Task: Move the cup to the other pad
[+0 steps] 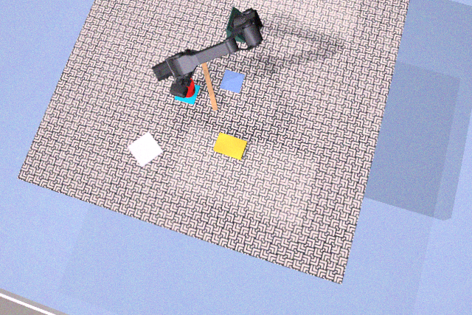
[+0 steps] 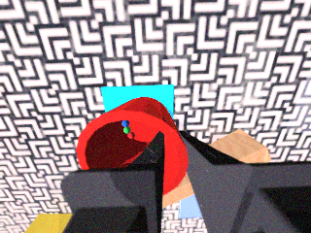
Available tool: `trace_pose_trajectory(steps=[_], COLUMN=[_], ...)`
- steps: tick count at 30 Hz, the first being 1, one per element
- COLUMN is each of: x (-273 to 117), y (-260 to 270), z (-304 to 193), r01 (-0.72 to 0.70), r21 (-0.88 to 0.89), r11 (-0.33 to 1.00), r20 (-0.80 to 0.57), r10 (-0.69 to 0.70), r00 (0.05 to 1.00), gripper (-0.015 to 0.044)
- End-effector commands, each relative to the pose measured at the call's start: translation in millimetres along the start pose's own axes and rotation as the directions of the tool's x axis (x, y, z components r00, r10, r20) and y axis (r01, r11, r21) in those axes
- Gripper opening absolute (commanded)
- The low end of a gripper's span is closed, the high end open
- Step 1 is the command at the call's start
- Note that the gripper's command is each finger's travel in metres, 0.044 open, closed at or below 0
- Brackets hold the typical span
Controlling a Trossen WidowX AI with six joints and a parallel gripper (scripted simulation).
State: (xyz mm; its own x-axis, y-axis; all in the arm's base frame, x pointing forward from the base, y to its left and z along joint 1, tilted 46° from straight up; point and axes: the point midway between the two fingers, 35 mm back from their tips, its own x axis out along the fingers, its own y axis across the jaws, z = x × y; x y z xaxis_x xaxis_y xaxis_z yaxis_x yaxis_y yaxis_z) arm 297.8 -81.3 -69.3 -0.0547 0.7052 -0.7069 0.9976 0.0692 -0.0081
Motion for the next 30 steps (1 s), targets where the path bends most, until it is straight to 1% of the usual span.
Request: trace_pose_trajectory(steps=[1, 10, 30], x=[-0.2, -2.3, -27.9], y=[0.1, 0.2, 1.4], z=[-0.1, 0.1, 1.1], r01=[0.0, 0.0, -0.001], r21=[-0.001, 0.0, 0.003], r11=[1.0, 1.0, 1.0], r20=[0.0, 0.0, -0.001], r10=[0.0, 0.0, 0.001], r00=[1.0, 1.0, 1.0], gripper=[0.0128, 0.0128, 0.0128])
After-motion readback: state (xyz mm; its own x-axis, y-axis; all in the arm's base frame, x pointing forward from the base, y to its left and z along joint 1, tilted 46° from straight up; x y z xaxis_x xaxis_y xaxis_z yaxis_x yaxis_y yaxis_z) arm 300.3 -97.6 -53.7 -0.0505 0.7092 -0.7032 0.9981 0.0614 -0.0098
